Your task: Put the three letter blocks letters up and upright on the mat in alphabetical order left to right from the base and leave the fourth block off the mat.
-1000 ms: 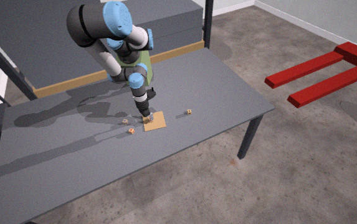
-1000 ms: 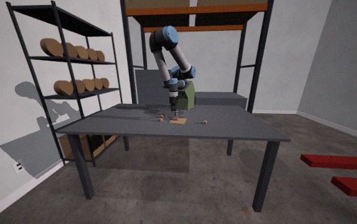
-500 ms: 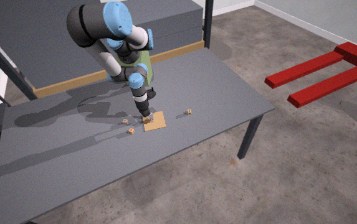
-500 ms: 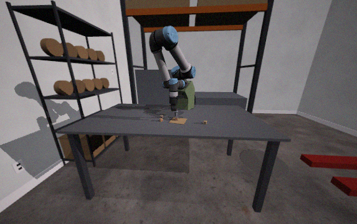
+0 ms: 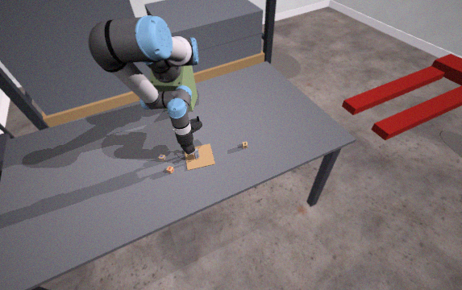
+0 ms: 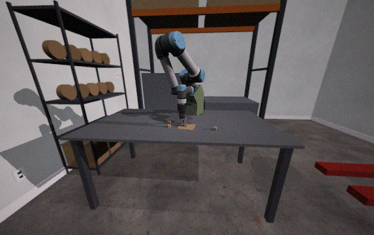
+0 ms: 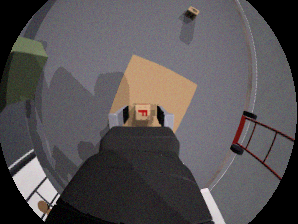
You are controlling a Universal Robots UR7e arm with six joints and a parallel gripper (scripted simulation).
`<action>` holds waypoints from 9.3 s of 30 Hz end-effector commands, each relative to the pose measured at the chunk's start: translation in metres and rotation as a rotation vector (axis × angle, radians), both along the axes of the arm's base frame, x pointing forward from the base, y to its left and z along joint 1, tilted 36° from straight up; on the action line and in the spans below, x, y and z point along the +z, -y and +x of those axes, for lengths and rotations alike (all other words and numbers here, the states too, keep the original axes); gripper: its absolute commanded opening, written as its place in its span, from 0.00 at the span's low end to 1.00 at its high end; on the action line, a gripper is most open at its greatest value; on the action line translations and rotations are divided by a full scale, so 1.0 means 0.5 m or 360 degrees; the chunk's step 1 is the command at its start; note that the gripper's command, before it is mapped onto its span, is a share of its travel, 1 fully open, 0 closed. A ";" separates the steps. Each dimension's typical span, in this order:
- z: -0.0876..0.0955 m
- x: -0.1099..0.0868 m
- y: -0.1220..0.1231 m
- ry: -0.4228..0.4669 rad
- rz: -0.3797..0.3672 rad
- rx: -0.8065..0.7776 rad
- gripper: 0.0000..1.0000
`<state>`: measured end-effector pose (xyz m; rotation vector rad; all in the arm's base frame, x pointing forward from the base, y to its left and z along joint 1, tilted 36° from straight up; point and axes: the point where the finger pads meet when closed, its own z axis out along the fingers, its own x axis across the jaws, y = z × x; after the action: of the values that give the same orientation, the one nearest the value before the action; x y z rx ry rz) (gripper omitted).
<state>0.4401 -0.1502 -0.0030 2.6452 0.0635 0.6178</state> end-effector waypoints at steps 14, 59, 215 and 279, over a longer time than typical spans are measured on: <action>0.013 -0.019 0.011 0.0007 -0.0004 0.0000 1.00; 0.013 -0.018 0.011 0.0007 -0.0004 0.0000 0.79; -0.006 0.096 -0.160 0.0161 0.0164 -0.0315 0.49; 0.062 -0.035 -0.100 0.0159 0.0164 -0.0314 0.49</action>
<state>0.4704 -0.0995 -0.0210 2.6721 -0.2610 0.6978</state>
